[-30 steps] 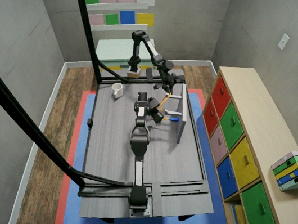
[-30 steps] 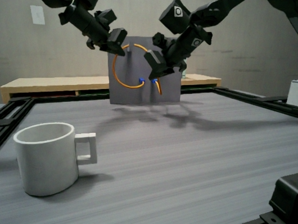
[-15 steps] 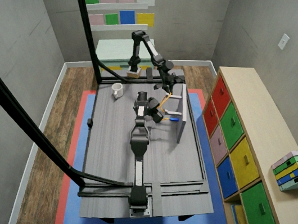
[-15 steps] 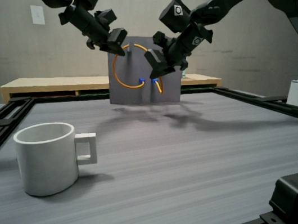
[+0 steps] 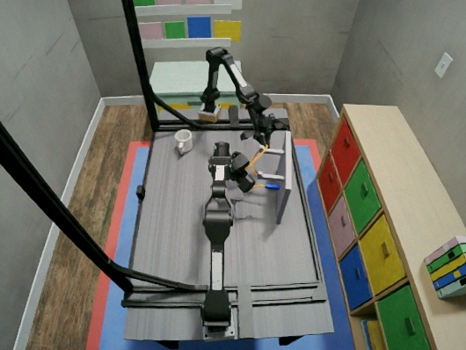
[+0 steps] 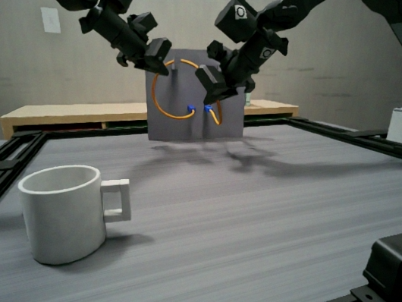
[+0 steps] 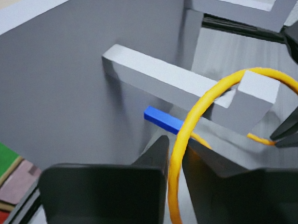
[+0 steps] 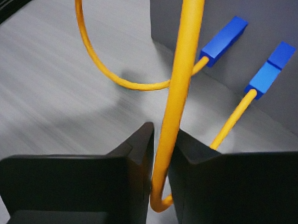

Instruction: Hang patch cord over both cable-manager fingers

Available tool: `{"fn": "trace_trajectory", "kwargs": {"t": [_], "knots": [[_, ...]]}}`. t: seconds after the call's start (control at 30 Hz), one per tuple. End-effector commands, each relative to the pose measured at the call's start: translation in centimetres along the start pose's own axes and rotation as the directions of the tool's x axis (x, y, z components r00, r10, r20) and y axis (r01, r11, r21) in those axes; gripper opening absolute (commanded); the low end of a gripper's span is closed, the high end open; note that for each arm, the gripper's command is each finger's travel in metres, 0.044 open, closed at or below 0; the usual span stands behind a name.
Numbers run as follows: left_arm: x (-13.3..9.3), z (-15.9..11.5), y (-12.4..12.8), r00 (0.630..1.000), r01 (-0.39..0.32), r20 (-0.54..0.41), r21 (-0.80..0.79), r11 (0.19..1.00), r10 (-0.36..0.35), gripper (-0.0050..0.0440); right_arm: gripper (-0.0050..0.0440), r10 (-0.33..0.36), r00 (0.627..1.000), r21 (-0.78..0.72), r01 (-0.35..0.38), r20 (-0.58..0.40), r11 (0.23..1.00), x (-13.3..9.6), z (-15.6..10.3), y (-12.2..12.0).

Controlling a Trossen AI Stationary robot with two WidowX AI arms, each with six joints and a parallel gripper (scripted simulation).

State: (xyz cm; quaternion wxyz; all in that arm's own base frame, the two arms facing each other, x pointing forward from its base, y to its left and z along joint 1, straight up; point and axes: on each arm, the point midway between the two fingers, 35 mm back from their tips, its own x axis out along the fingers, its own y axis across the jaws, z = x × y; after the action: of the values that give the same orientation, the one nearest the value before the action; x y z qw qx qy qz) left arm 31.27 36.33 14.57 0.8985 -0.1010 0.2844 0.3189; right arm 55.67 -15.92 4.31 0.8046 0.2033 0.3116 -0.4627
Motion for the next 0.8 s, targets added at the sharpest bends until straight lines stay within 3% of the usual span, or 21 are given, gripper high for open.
{"fn": "trace_trajectory", "kwargs": {"t": [0.0, 0.77], "knots": [[-0.67, 1.24, 0.06, 0.999, -0.003, 0.032, 0.007, 1.000, 0.003, 0.0040, 0.0025, 0.034, 0.998, 0.043, -0.036, 0.045, 0.998, -2.37, 2.92, 0.71], [-0.67, 1.24, 0.06, 0.999, -0.003, 0.032, 0.007, 1.000, 0.003, 0.0040, 0.0025, -0.001, 0.999, 0.048, -0.001, 0.039, 0.999, -2.97, 3.05, 0.30]]}}
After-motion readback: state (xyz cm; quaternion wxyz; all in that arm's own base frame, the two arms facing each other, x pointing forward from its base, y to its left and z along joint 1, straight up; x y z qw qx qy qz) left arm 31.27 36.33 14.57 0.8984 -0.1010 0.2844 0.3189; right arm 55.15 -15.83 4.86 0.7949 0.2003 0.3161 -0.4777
